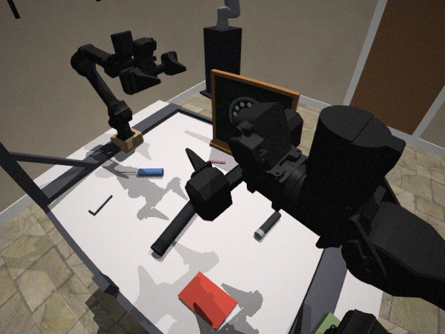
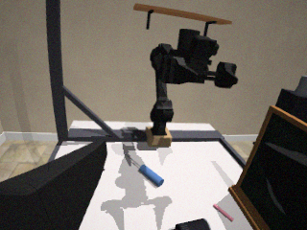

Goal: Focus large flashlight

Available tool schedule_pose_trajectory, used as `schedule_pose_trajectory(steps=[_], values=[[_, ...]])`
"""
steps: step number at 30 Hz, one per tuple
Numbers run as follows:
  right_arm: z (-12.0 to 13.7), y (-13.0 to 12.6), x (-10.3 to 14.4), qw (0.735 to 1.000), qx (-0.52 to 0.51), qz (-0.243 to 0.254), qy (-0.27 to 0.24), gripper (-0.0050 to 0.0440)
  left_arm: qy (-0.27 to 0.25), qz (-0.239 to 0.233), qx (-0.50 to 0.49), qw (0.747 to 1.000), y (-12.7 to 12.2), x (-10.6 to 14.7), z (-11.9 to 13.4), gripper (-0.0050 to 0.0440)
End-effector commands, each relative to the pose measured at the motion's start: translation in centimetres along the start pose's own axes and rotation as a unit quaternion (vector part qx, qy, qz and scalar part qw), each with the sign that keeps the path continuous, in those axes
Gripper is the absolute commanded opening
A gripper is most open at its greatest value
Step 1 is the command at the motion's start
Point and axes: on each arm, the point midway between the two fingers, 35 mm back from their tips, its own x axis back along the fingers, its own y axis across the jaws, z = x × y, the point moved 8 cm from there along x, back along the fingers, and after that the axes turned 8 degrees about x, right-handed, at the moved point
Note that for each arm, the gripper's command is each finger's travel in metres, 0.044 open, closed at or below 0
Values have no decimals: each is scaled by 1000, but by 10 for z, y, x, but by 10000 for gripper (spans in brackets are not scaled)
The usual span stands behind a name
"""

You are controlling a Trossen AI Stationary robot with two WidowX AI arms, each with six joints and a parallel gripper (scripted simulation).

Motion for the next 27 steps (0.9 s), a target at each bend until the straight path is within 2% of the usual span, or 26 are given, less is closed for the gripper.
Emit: schedule_pose_trajectory(steps=[1, 10, 27], values=[[-1, -3, 19, 998, -42, 9, -49, 440, -8, 3, 1, 1000, -1, 1, -5, 440], [2, -4, 29, 995, -67, 13, -74, 440, -8, 3, 2, 1000, -1, 1, -5, 440], [5, -3, 24, 996, -58, 11, -59, 440, -8, 3, 1, 1000, -1, 1, -5, 440]])
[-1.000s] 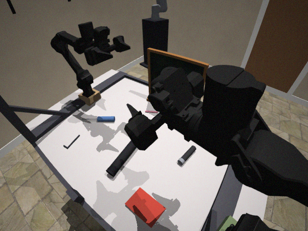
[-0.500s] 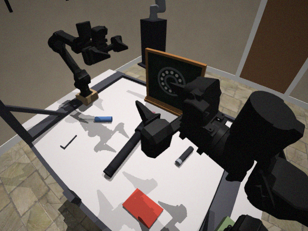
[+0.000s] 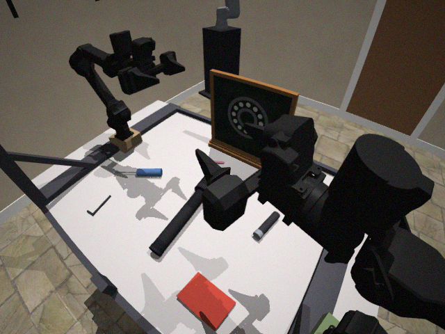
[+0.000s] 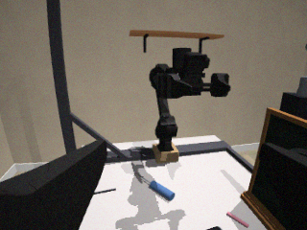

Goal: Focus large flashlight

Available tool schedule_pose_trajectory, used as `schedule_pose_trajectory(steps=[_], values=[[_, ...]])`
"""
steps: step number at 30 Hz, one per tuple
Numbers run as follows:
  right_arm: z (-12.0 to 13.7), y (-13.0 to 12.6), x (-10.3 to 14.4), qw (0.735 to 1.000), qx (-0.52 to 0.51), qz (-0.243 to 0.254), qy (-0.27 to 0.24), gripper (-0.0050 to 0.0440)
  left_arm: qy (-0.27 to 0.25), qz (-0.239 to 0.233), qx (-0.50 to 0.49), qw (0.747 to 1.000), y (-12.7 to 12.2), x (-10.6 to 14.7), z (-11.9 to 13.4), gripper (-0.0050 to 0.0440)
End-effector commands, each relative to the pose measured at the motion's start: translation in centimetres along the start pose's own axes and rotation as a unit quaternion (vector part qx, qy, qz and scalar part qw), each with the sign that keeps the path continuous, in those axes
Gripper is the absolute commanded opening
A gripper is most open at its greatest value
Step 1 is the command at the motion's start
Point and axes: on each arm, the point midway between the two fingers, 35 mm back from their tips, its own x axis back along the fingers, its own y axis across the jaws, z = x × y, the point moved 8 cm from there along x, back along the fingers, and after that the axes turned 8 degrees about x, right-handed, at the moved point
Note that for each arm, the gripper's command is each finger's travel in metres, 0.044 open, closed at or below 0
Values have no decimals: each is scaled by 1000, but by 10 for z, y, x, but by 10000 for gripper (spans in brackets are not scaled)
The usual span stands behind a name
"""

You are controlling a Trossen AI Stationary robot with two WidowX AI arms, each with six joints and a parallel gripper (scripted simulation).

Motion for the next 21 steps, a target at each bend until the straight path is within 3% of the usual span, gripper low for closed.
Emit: schedule_pose_trajectory(steps=[1, 21], values=[[-3, 0, 0, 1000, 1, 0, -5, 440, -8, 3, 1, 1000, -1, 1, -5, 440], [-5, 0, 0, 1000, 1, 1, -9, 440, -8, 3, 1, 1000, -1, 1, -5, 440]])
